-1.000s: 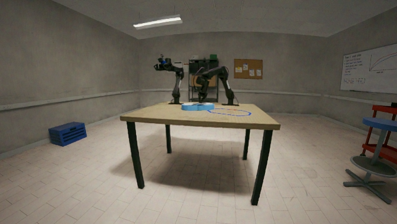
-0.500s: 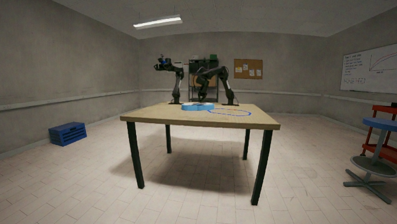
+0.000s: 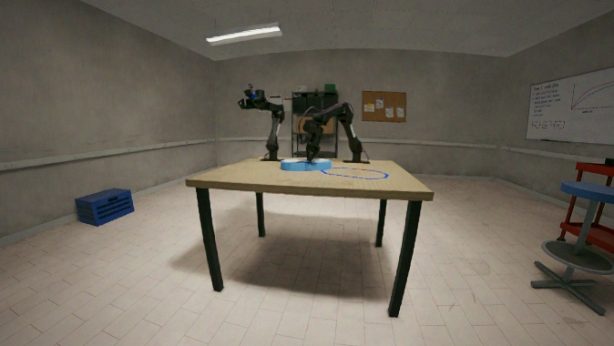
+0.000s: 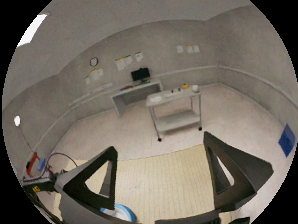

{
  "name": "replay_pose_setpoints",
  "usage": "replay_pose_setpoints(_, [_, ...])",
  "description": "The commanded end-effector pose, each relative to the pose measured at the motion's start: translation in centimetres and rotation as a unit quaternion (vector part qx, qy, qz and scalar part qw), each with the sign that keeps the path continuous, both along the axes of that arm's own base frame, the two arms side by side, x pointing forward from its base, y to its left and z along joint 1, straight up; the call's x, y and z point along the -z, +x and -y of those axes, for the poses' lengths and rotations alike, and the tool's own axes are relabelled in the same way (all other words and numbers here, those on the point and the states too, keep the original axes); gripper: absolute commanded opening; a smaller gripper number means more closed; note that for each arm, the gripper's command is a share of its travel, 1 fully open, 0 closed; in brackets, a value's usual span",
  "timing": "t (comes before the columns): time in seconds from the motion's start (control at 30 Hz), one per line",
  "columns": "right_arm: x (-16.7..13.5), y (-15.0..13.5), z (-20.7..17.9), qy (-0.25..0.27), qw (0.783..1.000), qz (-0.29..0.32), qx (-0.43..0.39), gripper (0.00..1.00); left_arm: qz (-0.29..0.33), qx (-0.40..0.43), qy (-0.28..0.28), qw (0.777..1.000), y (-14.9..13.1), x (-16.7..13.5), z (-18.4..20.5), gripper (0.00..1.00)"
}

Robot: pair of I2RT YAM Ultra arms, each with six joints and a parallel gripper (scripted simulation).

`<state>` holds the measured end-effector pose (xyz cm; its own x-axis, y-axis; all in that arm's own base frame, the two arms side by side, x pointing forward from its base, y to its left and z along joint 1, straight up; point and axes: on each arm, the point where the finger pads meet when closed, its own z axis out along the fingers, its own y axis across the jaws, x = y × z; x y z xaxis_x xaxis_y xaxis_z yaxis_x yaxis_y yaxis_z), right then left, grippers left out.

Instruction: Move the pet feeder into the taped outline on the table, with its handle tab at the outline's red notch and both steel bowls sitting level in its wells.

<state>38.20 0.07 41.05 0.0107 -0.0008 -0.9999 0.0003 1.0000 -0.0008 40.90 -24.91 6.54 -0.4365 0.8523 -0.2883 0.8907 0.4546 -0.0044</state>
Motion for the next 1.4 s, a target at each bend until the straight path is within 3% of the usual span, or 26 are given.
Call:
replay_pose_setpoints(0.0, [-3.9,-1.1,-0.3,-0.004,0.999,0.049,-0.005,1.0,0.004,0.01,-0.008,1.0,0.0,0.9,0.6,0.3])
replay_pose_setpoints(0.13, [-3.9,-1.1,-0.3,-0.004,0.999,0.049,-0.005,1.0,0.017,0.012,-0.014,1.0,0.3,0.4,1.0,0.3])
replay_pose_setpoints(0.23, [-3.9,-1.1,-0.3,-0.004,0.999,0.049,-0.005,1.0,0.002,0.014,-0.007,1.0,-0.1,2.3,0.9,0.3])
replay_pose_setpoints(0.37, [-3.9,-1.1,-0.3,-0.004,0.999,0.049,-0.005,1.0,0.011,0.015,-0.012,1.0,-0.1,1.8,1.1,0.3])
replay_pose_setpoints(0.43, [-3.9,-1.1,-0.3,-0.004,0.999,0.049,-0.005,1.0,0.044,0.009,-0.029,0.999,1.5,-1.0,1.3,0.3])
replay_pose_setpoints(1.37, [-3.9,-1.1,-0.3,-0.004,0.999,0.049,-0.005,1.0,0.043,0.008,-0.026,0.999,1.5,-0.7,1.2,0.24])
